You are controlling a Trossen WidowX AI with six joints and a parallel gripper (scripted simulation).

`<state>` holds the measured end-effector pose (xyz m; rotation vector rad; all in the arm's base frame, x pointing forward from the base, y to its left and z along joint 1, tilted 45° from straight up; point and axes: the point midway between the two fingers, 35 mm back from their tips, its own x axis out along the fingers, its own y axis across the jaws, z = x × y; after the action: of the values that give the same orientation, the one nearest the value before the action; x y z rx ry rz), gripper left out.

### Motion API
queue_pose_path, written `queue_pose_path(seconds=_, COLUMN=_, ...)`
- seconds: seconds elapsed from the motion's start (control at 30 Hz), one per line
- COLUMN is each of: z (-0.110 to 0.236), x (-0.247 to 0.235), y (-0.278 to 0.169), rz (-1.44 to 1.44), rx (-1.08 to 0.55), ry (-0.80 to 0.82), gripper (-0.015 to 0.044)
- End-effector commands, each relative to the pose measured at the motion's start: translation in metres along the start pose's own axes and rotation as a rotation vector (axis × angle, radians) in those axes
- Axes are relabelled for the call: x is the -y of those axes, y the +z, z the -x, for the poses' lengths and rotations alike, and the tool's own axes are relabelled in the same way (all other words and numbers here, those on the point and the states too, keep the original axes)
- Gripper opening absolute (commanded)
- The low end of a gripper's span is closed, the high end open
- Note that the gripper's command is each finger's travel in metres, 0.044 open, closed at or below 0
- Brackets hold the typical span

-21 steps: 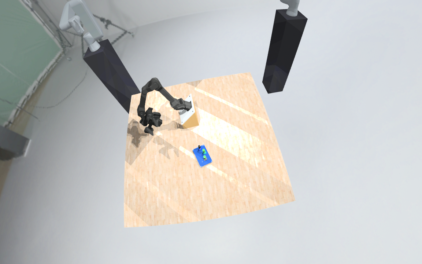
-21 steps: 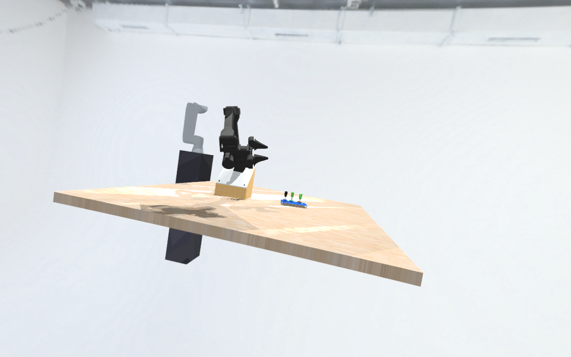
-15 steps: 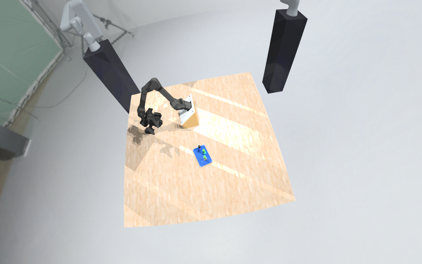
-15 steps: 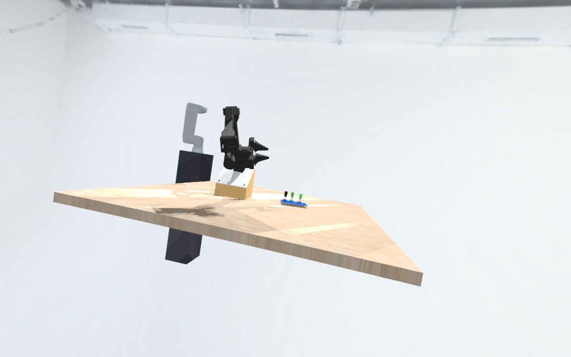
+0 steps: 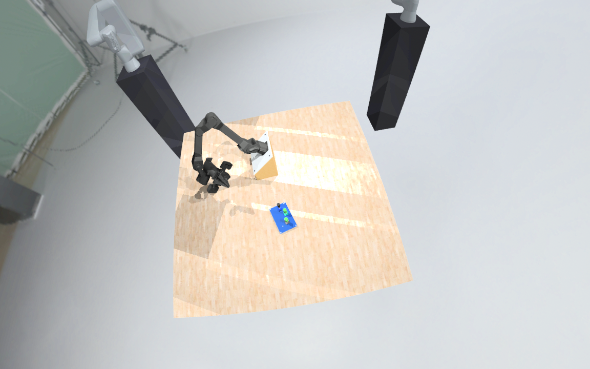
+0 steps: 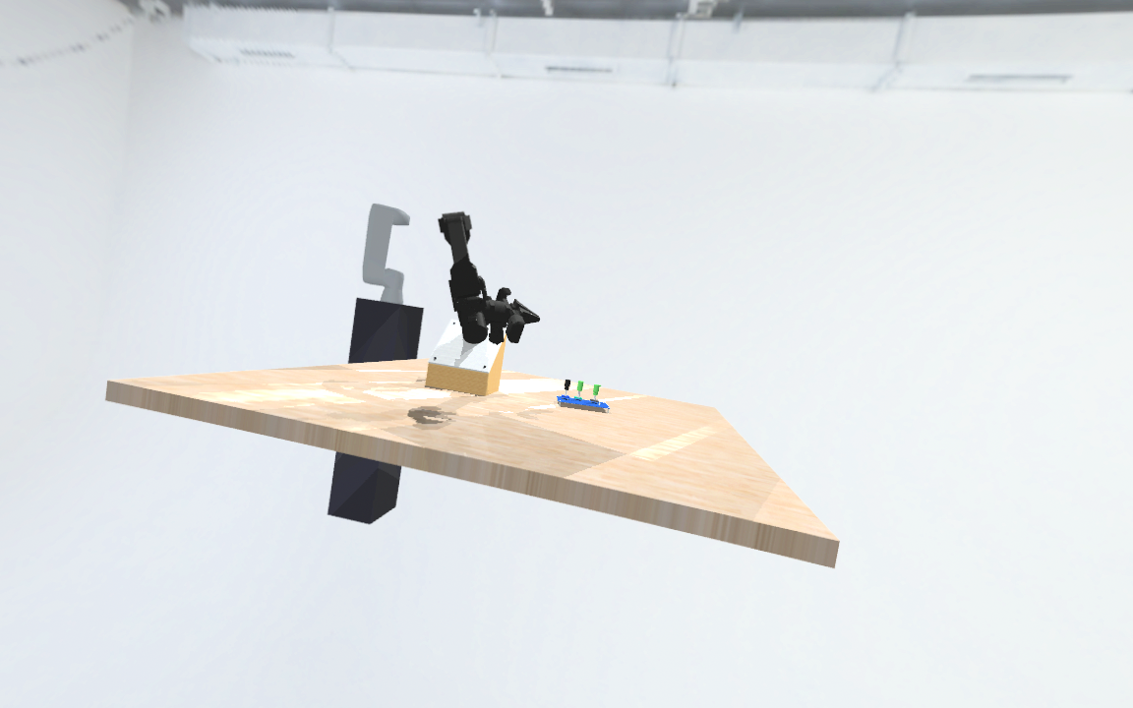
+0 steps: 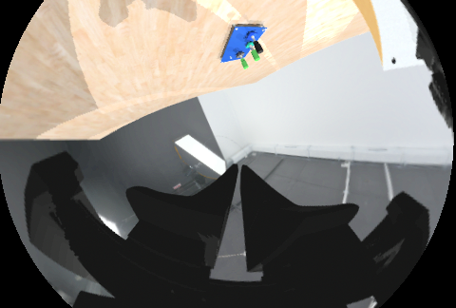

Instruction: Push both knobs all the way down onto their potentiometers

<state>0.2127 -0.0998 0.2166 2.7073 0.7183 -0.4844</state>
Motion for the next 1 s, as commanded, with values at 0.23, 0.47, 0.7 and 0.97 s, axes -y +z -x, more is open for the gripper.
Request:
queue_pose_path(seconds=0.23, z=-0.028, x=0.006, y=0.028, rz=0.219, rx=0.160, ry=-0.186, gripper=0.0000)
queue_pose_path(seconds=0.47, z=-0.045, x=0.013, y=0.040, rz=0.356, rx=0.213, ry=-0.300, gripper=0.0000)
queue_pose_path(seconds=0.7, z=-0.060, x=0.019, y=0.052, rz=0.484, rx=0.261, ry=-0.411, gripper=0.0000)
queue_pose_path(seconds=0.97, z=-0.076, x=0.027, y=0.067, rz=0.636, rx=0.323, ry=-0.552, gripper=0.0000)
